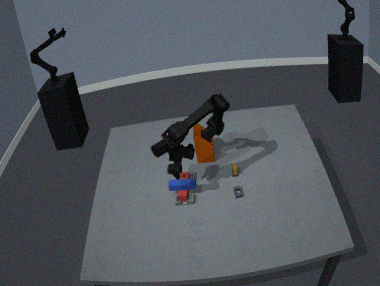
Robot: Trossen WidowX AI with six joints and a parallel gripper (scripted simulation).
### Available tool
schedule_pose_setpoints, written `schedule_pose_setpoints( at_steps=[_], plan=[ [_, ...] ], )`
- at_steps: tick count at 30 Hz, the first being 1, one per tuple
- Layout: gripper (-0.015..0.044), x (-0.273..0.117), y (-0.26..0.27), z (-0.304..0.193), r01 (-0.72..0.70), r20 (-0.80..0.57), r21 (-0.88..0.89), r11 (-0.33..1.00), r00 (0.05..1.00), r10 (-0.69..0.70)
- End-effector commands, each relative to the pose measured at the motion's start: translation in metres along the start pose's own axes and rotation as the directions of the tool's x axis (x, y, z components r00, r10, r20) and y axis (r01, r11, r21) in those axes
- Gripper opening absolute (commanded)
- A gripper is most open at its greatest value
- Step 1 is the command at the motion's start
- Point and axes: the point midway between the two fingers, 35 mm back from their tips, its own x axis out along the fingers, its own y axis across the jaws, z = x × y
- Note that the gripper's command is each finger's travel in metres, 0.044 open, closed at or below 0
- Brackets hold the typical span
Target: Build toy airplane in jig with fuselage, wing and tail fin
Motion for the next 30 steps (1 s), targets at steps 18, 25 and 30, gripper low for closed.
schedule_pose_setpoints(
  at_steps=[18, 25, 30],
  plan=[
    [0.0440, -0.0041, -0.0014, -0.0004, -0.008, 0.006, 0.993, 0.114, 1.000, 0.020],
    [0.0440, -0.0040, -0.0015, -0.0004, -0.008, 0.006, 0.995, 0.098, 1.000, 0.020],
    [0.0440, -0.0040, -0.0015, -0.0004, -0.008, 0.006, 0.995, 0.098, 1.000, 0.020]
  ],
)
